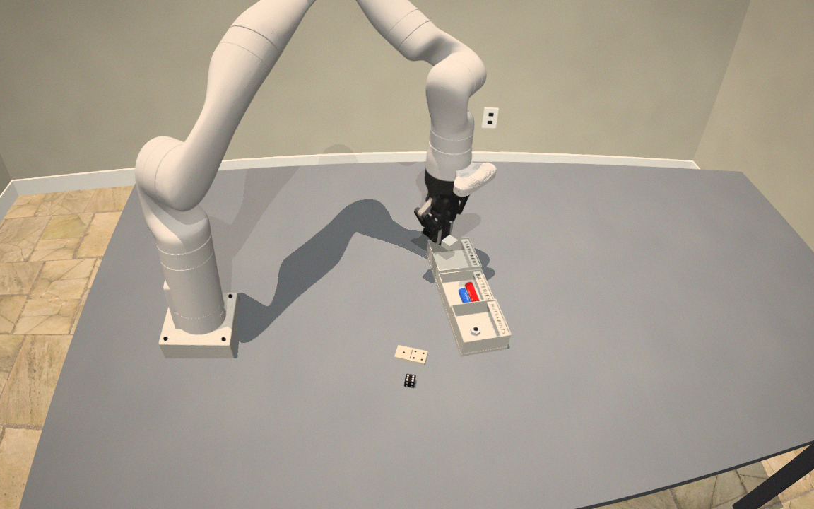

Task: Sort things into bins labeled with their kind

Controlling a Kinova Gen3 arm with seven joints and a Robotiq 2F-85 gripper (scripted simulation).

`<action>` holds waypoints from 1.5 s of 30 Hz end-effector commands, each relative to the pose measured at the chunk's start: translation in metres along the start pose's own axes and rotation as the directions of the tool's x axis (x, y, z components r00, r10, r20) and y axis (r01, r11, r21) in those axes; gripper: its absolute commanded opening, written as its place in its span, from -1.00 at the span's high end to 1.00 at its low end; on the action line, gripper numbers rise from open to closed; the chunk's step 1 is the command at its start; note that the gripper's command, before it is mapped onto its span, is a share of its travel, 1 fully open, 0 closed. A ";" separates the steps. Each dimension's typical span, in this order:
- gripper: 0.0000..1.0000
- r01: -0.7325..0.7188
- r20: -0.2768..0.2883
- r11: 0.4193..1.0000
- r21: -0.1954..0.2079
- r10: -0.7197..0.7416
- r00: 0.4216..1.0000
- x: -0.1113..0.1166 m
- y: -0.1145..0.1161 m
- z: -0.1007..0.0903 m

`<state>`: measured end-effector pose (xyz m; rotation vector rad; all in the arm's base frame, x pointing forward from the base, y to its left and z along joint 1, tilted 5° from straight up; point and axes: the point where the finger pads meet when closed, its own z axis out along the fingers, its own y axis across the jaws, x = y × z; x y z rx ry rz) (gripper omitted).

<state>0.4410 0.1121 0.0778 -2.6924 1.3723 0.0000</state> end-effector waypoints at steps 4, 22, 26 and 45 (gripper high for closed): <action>0.63 -0.226 -0.020 0.974 -0.030 0.226 0.974 0.022 -0.011 0.006; 0.63 -0.555 -0.030 0.832 -0.021 0.554 0.832 0.021 -0.010 0.006; 0.63 -0.555 -0.030 0.832 -0.021 0.554 0.832 0.021 -0.010 0.006; 0.63 -0.555 -0.030 0.832 -0.021 0.554 0.832 0.022 -0.010 0.030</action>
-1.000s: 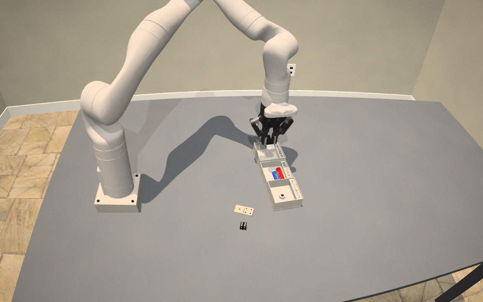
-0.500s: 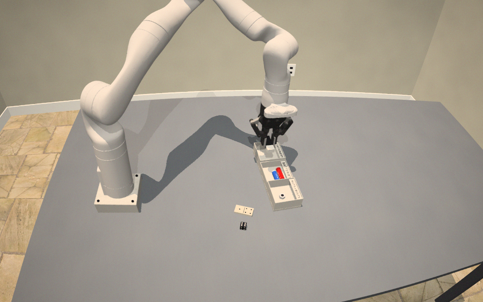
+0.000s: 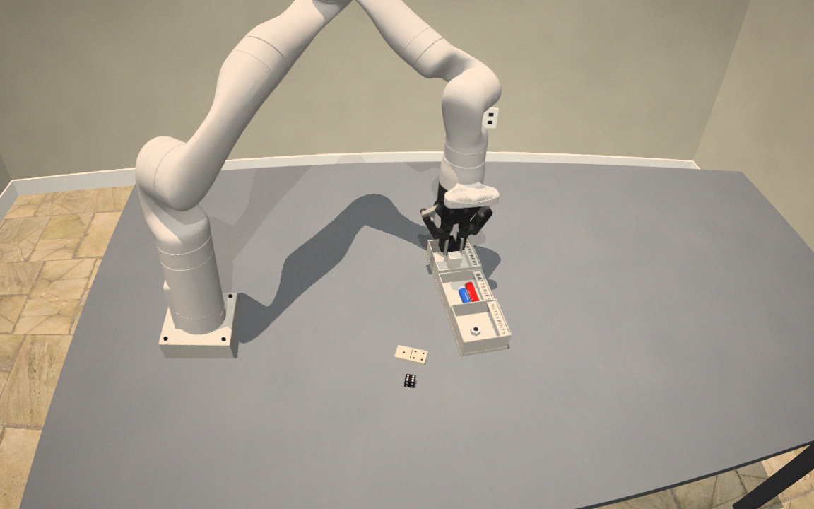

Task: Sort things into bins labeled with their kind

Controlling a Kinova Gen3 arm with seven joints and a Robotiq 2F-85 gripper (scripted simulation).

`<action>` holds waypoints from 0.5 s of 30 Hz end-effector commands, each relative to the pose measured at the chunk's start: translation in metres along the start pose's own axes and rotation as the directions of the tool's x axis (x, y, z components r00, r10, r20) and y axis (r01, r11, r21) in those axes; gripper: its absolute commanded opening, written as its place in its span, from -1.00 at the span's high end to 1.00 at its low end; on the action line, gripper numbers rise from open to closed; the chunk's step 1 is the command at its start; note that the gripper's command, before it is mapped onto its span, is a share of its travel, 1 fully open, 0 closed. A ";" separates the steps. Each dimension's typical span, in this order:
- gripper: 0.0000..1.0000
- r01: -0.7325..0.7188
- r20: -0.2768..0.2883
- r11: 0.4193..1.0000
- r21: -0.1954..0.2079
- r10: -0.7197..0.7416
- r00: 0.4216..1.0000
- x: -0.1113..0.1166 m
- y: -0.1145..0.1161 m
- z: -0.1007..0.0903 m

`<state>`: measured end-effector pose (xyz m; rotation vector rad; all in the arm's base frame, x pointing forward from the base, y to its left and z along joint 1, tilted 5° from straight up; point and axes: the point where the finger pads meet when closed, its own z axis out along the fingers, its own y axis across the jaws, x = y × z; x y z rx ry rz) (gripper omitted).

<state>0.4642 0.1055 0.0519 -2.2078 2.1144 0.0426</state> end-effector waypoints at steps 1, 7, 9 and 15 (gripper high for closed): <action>0.63 -0.003 -0.004 1.000 -0.004 0.003 1.000 0.002 0.001 0.006; 0.63 -0.003 -0.004 1.000 -0.004 0.003 1.000 0.002 0.001 0.016; 0.63 -0.003 -0.004 1.000 -0.004 0.003 1.000 0.002 0.001 0.018; 0.63 -0.003 -0.004 1.000 -0.004 0.003 1.000 0.003 0.001 0.025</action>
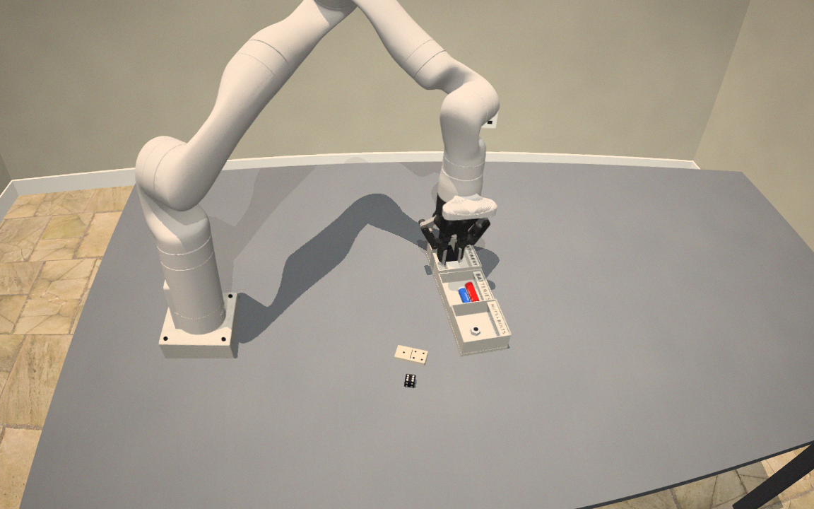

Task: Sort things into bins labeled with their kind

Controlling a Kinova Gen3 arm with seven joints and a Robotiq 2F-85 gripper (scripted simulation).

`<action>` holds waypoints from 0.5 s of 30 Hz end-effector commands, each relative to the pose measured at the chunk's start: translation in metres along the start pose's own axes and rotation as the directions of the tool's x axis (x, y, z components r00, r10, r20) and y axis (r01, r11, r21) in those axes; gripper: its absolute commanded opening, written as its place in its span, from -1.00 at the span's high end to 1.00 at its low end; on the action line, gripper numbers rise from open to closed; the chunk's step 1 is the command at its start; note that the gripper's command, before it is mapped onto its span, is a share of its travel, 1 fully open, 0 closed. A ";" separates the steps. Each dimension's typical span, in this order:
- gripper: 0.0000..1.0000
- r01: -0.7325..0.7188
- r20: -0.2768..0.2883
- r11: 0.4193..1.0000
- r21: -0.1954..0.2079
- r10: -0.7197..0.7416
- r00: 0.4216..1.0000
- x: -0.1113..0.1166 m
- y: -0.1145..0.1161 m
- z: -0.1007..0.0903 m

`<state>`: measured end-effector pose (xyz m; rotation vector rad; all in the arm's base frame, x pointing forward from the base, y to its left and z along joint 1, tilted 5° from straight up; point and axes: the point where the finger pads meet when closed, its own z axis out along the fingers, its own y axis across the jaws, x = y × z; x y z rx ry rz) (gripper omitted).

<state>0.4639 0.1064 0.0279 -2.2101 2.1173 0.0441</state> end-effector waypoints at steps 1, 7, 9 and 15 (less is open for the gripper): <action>0.63 -0.003 -0.002 1.000 -0.001 0.003 1.000 0.002 0.000 0.001; 0.63 -0.003 -0.002 1.000 -0.001 0.003 1.000 0.002 0.000 0.001; 0.63 -0.003 -0.002 1.000 -0.001 0.003 1.000 0.002 0.000 0.001; 0.41 -0.003 -0.002 1.000 -0.001 0.003 1.000 0.002 0.000 0.001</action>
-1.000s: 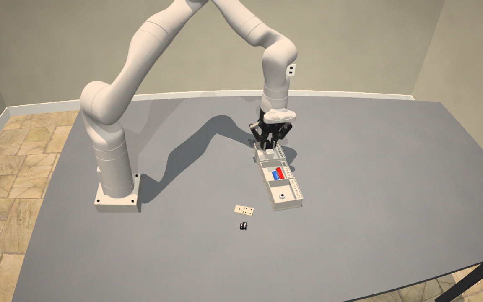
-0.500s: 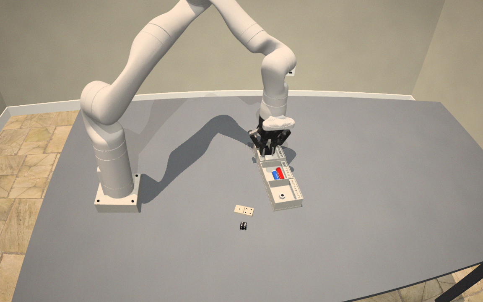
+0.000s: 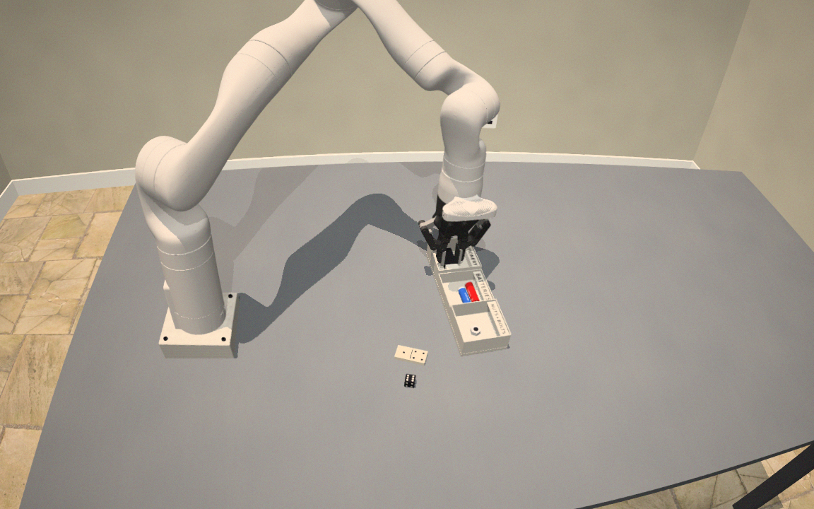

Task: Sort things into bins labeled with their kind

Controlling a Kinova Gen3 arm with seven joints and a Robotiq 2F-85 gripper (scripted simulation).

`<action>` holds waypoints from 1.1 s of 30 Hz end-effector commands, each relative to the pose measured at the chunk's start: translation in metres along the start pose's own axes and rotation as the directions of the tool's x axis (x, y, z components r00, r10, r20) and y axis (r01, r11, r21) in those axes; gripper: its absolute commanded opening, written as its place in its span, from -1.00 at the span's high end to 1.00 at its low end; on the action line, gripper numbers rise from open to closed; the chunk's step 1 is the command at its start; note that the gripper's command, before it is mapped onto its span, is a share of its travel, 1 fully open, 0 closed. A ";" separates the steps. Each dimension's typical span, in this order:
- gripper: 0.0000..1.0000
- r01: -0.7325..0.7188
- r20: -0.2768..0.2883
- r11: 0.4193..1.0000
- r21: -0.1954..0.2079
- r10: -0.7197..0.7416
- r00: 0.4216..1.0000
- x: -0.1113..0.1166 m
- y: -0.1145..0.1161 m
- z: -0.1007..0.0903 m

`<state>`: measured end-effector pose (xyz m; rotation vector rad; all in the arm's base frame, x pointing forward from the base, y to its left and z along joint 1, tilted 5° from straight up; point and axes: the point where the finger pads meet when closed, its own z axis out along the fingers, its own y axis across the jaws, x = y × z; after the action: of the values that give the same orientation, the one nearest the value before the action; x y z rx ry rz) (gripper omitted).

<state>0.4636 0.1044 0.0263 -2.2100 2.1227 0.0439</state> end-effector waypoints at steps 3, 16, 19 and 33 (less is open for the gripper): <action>0.41 0.000 0.001 1.000 0.002 0.000 1.000 0.000 -0.001 -0.001; 0.41 0.000 0.000 1.000 0.002 0.000 1.000 0.000 -0.001 -0.002; 0.41 0.000 0.000 1.000 0.002 0.000 1.000 0.000 -0.001 -0.006; 0.41 0.000 0.000 1.000 0.002 0.000 1.000 0.000 -0.001 -0.022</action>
<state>0.4621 0.1017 0.0443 -2.2117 2.1272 0.0449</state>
